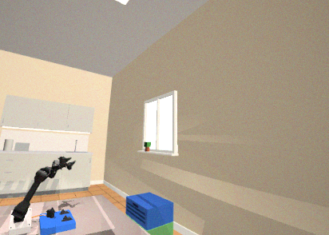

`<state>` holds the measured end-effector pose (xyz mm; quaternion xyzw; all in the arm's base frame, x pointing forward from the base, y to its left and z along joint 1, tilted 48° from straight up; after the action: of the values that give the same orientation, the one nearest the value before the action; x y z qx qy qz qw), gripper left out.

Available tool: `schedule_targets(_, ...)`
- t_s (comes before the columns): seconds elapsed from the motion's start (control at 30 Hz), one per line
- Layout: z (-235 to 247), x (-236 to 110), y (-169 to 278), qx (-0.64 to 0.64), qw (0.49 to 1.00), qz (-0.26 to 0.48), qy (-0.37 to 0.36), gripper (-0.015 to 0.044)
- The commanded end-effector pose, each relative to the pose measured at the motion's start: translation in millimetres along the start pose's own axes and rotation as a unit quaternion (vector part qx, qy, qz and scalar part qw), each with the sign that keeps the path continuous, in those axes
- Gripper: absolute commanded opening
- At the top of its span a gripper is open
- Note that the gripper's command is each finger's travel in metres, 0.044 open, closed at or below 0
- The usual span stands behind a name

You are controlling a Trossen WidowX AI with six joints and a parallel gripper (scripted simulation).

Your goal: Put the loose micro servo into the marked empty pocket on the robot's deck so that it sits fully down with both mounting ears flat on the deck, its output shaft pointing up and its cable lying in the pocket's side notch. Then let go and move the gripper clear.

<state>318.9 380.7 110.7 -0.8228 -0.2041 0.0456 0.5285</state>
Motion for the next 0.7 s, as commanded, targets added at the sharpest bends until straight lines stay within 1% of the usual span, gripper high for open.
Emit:
schedule_targets(0.0, 0.0, 0.1, 0.5, -0.002, 1.0, 0.002, -0.001, 0.0426)
schedule_targets(0.03, 0.1, 0.3, 1.5, -0.006, 1.0, 0.006, -0.003, 0.044)
schedule_targets(0.17, 0.6, 1.3, 9.8, -0.039, 0.998, 0.036, -0.018, 0.044)
schedule_targets(0.33, 0.6, 1.1, 25.2, -0.095, 0.99, 0.092, -0.047, 0.044)
schedule_targets(0.67, -3.6, -7.1, 56.4, -0.206, 0.951, 0.201, -0.112, 0.044)
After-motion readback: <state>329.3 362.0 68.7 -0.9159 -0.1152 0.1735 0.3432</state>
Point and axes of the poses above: the point midway between the two fingers, 35 mm back from their tips, its own x axis out along the fingers, its own z axis across the jaws, y = z × x, the point moved 8 cm from there along -x, back along the fingers, and after that the axes turned 1 degree about x, right-handed, at the moved point
